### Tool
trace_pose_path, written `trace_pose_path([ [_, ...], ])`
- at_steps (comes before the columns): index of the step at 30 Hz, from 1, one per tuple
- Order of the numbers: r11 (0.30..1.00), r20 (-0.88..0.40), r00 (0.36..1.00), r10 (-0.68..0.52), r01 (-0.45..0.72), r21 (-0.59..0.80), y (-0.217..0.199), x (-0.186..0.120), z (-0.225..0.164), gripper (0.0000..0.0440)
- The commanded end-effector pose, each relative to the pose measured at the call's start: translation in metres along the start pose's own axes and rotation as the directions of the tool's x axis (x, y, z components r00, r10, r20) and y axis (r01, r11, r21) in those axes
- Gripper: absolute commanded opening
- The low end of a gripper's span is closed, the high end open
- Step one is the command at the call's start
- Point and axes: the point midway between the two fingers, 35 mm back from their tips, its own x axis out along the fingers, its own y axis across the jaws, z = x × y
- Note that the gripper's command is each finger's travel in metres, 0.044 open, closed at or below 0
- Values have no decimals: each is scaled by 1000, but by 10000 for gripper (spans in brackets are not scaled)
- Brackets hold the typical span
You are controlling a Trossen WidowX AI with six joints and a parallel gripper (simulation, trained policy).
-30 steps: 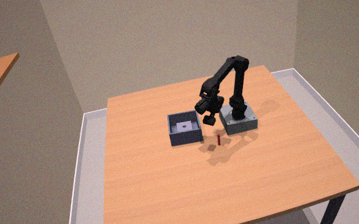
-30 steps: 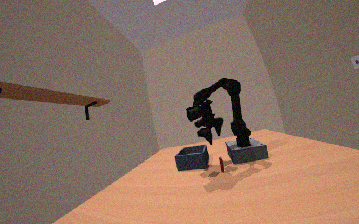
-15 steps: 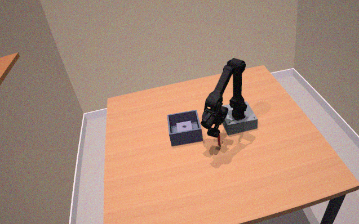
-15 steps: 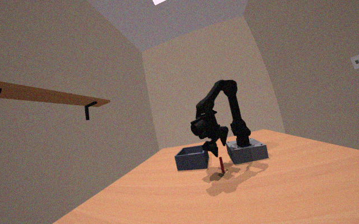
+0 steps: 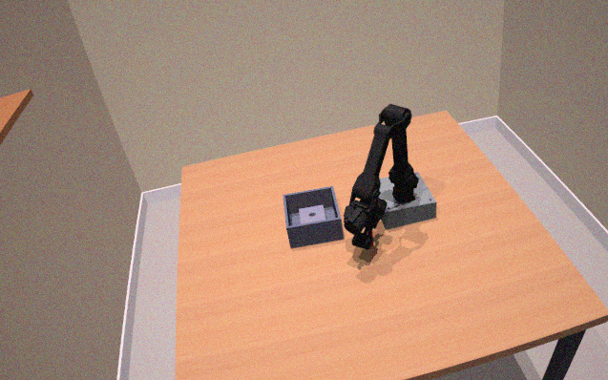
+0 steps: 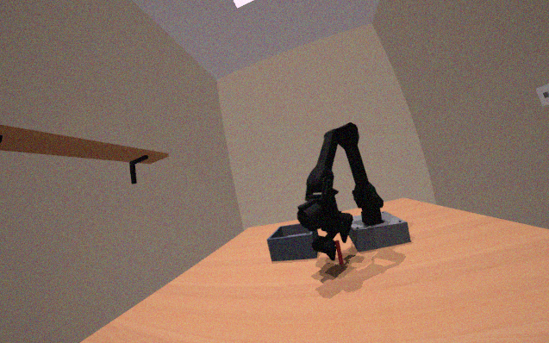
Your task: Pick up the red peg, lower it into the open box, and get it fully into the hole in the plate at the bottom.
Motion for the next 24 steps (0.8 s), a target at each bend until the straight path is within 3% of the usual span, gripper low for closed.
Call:
trace_pose_path([
  [1,1000,5,1000,2,-2,-5,1,10,0,421],
  [16,999,-23,999,-47,47,2,1,36,-5,40],
  [18,998,-14,998,-58,58,4,0,35,-2,9],
  [24,999,34,998,-44,44,10,3,16,12,0],
])
